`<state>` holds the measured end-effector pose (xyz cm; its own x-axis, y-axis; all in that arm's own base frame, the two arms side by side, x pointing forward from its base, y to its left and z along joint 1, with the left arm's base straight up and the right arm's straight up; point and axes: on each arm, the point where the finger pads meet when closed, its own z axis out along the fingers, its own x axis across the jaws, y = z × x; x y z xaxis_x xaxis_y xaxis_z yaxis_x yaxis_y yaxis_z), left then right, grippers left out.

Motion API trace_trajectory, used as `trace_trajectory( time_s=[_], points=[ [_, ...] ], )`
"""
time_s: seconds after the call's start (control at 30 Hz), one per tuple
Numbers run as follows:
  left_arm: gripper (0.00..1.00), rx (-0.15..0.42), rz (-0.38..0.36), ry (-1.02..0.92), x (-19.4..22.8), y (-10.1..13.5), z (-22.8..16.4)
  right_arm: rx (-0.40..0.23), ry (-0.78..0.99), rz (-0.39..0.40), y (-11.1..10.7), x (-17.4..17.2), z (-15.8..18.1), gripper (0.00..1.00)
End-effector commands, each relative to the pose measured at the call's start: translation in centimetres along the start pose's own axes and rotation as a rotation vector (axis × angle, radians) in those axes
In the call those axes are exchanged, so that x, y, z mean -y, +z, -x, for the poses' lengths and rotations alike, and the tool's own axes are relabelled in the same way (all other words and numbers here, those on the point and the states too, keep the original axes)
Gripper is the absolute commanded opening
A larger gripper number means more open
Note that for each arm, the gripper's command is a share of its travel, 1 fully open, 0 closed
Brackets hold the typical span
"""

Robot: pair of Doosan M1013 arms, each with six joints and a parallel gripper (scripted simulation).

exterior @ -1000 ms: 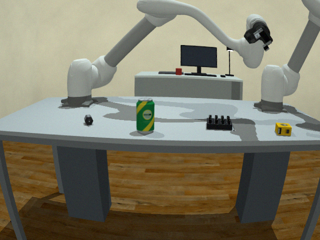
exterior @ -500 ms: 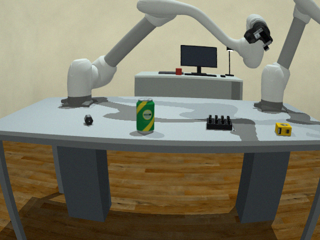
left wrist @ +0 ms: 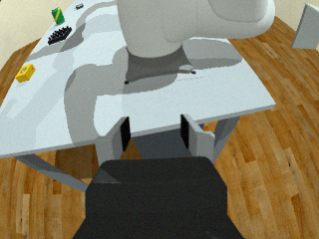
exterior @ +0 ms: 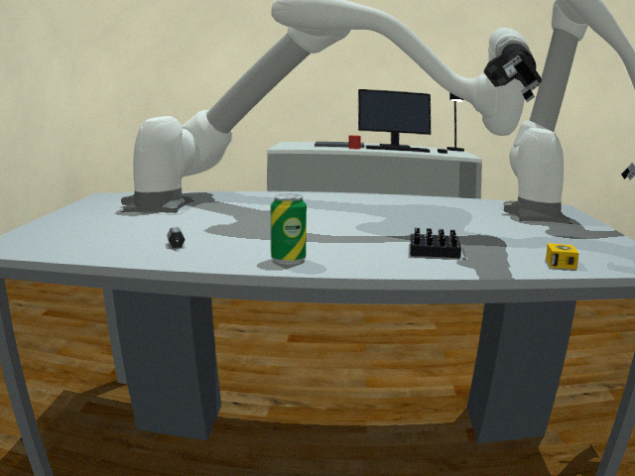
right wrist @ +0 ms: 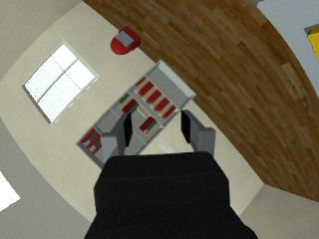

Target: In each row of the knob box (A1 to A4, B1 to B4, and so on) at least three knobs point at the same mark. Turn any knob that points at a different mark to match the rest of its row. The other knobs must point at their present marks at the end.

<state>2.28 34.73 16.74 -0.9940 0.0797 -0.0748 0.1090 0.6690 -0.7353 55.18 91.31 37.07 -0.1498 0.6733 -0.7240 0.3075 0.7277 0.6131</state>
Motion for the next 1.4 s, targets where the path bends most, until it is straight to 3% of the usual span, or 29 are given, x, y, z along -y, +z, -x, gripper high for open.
trace_trajectory(
  time_s=[0.0, 0.27, 0.9, 1.37],
  points=[
    [1.00, 0.013, 0.019, -0.068, 0.5, 0.7, -2.6, 0.000, 0.002, 0.001, -0.1, -0.1, 0.1, 1.00],
    [1.00, 0.031, 0.041, -0.161, 1.5, 2.1, -5.8, 0.000, 0.002, 0.001, -0.1, -0.1, 0.1, 1.00],
    [1.00, 0.037, 0.047, -0.191, 1.8, 2.5, -6.7, -0.006, 0.016, -0.006, 0.1, 0.1, 0.1, 1.00],
    [1.00, 0.037, 0.047, -0.191, 1.8, 2.5, -6.7, -0.156, 0.485, -0.303, 3.7, 10.8, -4.7, 1.00]
  ],
)
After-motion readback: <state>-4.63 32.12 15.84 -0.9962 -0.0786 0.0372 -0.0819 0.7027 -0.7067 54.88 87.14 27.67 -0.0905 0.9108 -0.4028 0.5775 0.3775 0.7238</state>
